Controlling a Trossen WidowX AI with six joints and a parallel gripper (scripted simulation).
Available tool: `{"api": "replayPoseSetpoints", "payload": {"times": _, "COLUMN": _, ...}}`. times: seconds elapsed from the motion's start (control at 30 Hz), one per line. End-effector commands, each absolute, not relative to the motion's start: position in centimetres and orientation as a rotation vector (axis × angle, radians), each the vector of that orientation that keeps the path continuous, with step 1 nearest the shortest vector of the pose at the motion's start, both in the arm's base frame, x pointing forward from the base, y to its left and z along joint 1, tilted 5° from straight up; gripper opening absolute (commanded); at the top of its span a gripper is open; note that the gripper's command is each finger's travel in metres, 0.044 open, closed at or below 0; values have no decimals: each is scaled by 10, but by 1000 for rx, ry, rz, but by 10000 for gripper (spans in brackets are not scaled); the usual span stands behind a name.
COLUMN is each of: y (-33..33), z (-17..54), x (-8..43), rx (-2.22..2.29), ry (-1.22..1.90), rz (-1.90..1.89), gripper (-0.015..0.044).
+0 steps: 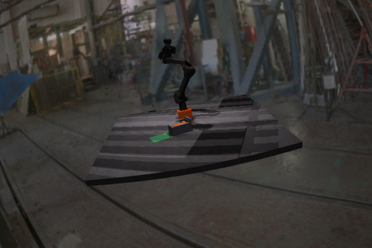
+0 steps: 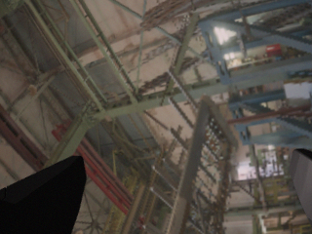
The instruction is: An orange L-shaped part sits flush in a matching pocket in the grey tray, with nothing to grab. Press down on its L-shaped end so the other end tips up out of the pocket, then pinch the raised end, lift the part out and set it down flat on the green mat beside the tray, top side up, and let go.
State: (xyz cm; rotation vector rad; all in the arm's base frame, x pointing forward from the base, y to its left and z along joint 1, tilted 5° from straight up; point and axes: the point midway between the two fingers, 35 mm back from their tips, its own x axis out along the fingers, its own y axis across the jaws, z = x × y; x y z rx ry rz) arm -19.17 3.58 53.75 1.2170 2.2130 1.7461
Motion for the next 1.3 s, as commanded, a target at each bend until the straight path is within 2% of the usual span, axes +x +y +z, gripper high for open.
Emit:
{"api": "replayPoseSetpoints", "payload": {"times": 0.0, "y": 33, "z": 537, "x": -194, "rx": 1202, "ry": 2211, "rz": 1764, "gripper": 374}}
{"api": "replayPoseSetpoints", "payload": {"times": 0.13, "y": 6, "z": 536, "x": -203, "rx": 1093, "ry": 2266, "rz": 1883, "gripper": 269}}
{"api": "replayPoseSetpoints", "payload": {"times": 0.23, "y": -35, "z": 529, "x": -218, "rx": 910, "ry": 2243, "rz": 2109, "gripper": 190}}
{"api": "replayPoseSetpoints", "payload": {"times": 0.27, "y": -55, "z": 525, "x": -223, "rx": 823, "ry": 2218, "rz": 2214, "gripper": 180}}
{"api": "replayPoseSetpoints", "payload": {"times": 0.4, "y": -137, "z": 504, "x": -227, "rx": 479, "ry": 2065, "rz": 2639, "gripper": 180}}
{"api": "replayPoseSetpoints", "payload": {"times": 0.53, "y": -213, "z": 477, "x": -207, "rx": 160, "ry": 1864, "rz": 3031, "gripper": 180}}
{"api": "replayPoseSetpoints", "payload": {"times": 0.83, "y": -332, "z": 399, "x": -97, "rx": -479, "ry": 1197, "rz": 3778, "gripper": 180}}
{"api": "replayPoseSetpoints", "payload": {"times": 1.03, "y": -368, "z": 342, "x": 1, "rx": -819, "ry": 442, "rz": 4199, "gripper": 180}}
{"api": "replayPoseSetpoints", "payload": {"times": 1.27, "y": -356, "z": 271, "x": 121, "rx": -1059, "ry": -893, "rz": 4425, "gripper": 180}}
